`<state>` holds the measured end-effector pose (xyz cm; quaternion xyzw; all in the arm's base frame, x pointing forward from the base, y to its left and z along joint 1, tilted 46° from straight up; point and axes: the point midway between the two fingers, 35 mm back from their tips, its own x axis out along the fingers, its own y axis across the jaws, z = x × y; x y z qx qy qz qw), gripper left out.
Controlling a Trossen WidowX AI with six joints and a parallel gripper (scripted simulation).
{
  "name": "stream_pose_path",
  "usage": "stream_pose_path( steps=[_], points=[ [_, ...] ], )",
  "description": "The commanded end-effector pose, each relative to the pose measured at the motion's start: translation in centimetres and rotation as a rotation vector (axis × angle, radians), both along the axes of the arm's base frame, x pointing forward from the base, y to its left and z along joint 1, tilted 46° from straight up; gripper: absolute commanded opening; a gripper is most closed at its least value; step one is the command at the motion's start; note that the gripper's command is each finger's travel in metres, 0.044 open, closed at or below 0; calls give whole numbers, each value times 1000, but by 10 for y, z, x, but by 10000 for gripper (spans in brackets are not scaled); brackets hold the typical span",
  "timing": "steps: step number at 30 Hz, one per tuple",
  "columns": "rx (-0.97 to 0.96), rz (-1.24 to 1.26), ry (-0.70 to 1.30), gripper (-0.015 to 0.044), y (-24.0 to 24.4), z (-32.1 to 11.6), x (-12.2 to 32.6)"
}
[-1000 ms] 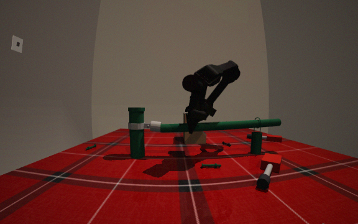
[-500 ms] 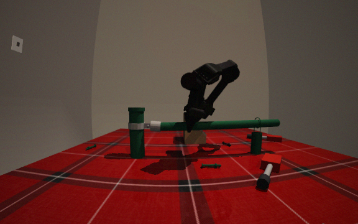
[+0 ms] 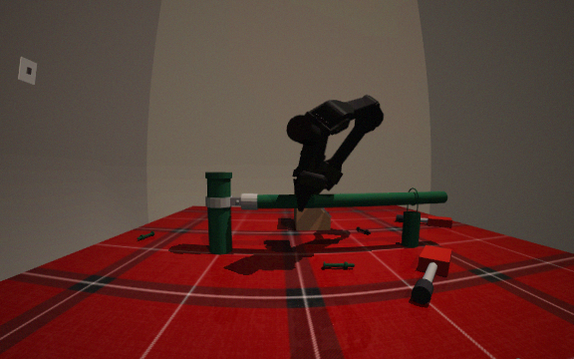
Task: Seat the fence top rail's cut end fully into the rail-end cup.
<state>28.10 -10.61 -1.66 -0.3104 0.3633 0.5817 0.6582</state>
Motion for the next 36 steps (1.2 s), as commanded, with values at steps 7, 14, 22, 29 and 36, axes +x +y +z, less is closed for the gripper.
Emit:
stream_pose_path(
  steps=[7, 14, 22, 29, 36],
  points=[
    [-19, -17, -6, 0, -12, -1, 0],
    [-19, -17, -6, 0, -13, -4, 0],
    [-19, -17, -6, 0, -15, -6, -1],
    [-19, -17, -6, 0, -17, -8, -1],
    [-19, -17, -6, 0, -19, -10, -2]
  ],
)
